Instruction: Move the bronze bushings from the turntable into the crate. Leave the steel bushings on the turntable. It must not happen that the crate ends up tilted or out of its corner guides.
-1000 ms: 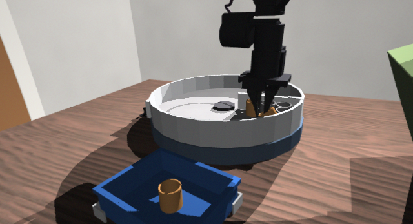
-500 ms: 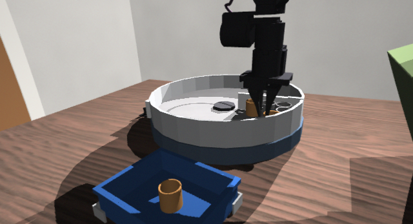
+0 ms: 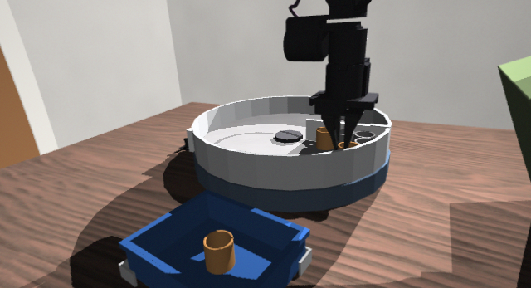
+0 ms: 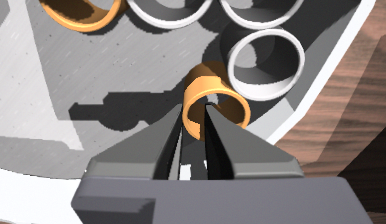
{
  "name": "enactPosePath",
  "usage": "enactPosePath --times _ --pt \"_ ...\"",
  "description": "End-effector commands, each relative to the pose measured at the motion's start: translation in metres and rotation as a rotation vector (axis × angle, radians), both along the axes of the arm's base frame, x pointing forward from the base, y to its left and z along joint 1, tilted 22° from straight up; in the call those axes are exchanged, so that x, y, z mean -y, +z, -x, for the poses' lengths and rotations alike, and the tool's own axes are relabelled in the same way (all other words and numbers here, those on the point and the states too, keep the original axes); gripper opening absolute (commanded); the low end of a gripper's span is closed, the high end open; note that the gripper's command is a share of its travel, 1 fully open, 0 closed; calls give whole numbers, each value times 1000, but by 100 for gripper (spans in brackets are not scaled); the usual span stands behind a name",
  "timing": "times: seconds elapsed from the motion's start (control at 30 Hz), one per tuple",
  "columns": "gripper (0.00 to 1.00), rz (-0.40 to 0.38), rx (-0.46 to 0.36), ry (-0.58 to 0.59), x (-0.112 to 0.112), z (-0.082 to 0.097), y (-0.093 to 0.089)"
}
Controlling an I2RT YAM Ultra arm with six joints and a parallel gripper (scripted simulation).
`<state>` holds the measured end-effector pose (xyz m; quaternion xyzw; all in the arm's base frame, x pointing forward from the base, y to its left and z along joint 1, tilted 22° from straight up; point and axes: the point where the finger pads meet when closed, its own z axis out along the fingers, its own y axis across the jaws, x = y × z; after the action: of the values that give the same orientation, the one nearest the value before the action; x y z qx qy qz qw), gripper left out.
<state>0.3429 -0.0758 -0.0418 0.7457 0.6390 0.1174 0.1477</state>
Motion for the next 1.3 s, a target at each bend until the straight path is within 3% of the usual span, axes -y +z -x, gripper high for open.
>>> enactPosePath --times 0.0,0.63,0.73,0.8,0.87,0.93,1.27 --pt "15 7 6 -7 1 3 7" --pt "15 7 8 -7 1 3 7" --pt "15 14 37 -7 3 -6 9" --pt "15 7 7 -7 2 -3 -3" --pt "15 7 9 -7 2 -4 -3" --pt "15 11 27 -7 3 -6 6" --pt "15 10 22 -7 2 -5 5"
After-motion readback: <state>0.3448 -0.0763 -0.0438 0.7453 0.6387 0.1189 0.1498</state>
